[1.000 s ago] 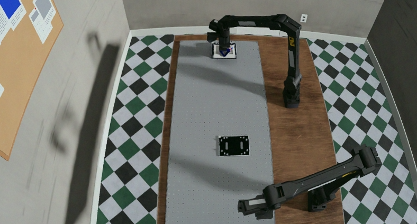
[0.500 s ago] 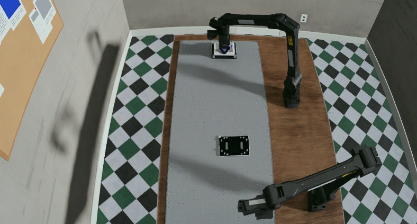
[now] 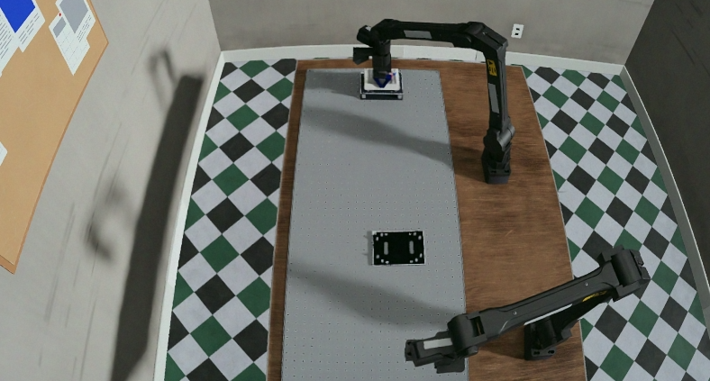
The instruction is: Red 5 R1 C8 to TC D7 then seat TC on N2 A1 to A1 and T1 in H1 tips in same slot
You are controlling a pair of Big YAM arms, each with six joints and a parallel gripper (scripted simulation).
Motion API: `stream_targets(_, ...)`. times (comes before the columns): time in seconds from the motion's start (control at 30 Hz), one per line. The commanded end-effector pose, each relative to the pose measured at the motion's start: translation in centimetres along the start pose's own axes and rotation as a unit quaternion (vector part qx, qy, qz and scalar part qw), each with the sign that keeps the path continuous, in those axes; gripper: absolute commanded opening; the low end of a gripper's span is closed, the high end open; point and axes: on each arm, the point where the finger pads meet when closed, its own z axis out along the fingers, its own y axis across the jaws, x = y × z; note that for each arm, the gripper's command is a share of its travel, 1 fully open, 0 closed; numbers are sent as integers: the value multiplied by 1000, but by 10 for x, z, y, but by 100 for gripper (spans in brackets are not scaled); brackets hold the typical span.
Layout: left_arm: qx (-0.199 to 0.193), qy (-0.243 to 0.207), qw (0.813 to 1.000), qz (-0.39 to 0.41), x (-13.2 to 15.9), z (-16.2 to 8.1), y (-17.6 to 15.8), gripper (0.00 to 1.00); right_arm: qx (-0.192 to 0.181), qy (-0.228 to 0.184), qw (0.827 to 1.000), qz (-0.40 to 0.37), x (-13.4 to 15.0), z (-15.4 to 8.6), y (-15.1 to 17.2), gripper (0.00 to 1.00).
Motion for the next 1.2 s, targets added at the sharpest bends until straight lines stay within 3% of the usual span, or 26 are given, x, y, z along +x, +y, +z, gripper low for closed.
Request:
stream_targets(0.0, -3, -15, 1000, -3, -10, -11, 2, 24, 11, -12, 1000, -1, -11, -13, -24, 0)
stream_targets(0.83, -3, -15, 1000, -3, -10, -11, 2, 24, 12, -12, 1000, -1, -10, -13, -62, 0)
stream_targets(1.17, -3, -15, 1000, -3, -10, -11, 2, 24, 13, -14, 1000, -6, -7, -17, -40, 0)
